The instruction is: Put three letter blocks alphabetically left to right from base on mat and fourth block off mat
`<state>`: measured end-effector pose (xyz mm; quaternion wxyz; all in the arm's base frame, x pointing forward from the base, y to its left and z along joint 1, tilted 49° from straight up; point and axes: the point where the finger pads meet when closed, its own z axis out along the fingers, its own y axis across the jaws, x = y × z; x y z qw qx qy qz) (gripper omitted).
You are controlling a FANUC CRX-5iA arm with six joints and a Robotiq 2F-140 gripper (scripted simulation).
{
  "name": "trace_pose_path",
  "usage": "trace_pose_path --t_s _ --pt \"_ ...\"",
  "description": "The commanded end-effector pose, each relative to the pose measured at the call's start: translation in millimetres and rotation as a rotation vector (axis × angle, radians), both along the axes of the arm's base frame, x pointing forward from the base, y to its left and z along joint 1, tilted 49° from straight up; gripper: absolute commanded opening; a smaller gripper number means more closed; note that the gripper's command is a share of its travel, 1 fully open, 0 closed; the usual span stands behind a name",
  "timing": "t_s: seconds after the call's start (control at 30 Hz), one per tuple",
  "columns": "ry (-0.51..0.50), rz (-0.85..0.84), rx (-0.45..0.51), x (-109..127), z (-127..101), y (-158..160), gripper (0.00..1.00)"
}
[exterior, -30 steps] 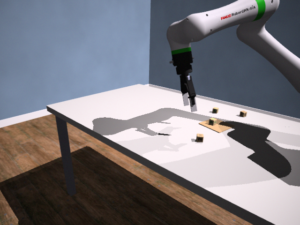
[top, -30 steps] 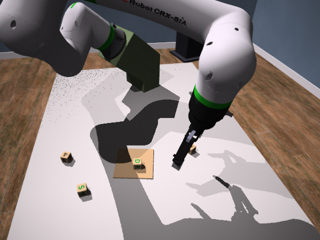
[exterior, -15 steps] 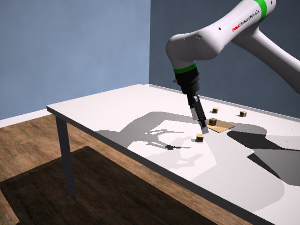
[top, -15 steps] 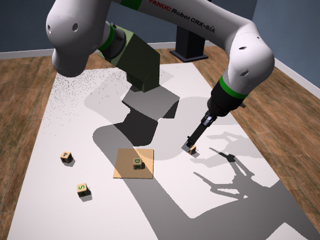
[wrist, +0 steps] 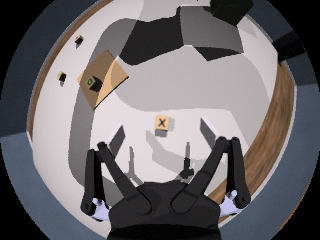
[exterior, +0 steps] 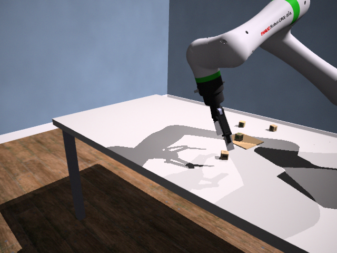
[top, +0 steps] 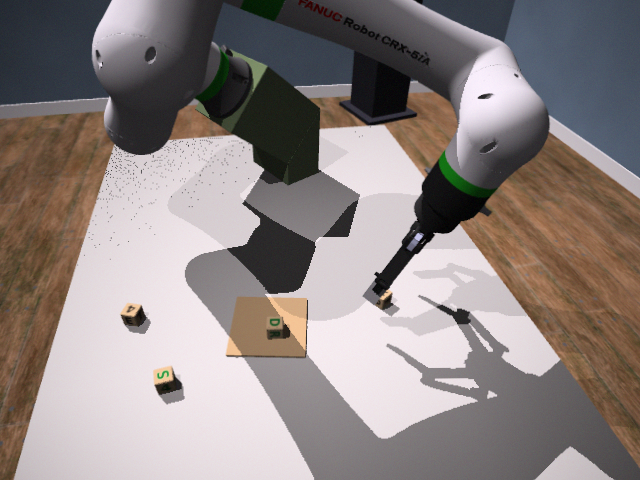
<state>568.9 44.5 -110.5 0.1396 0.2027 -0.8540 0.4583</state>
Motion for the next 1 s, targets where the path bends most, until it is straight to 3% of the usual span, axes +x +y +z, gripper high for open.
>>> trace_pose_path --t_s 0.0,0.87,0.97 --pt "0.0 0.0 0.0 0.1 0.0 0.3 1.0" --pt "0.0 0.0 0.0 0.1 0.9 -0.1 1.0" --pt "0.0 0.001 0.002 0.6 35.4 -18.3 1.0"
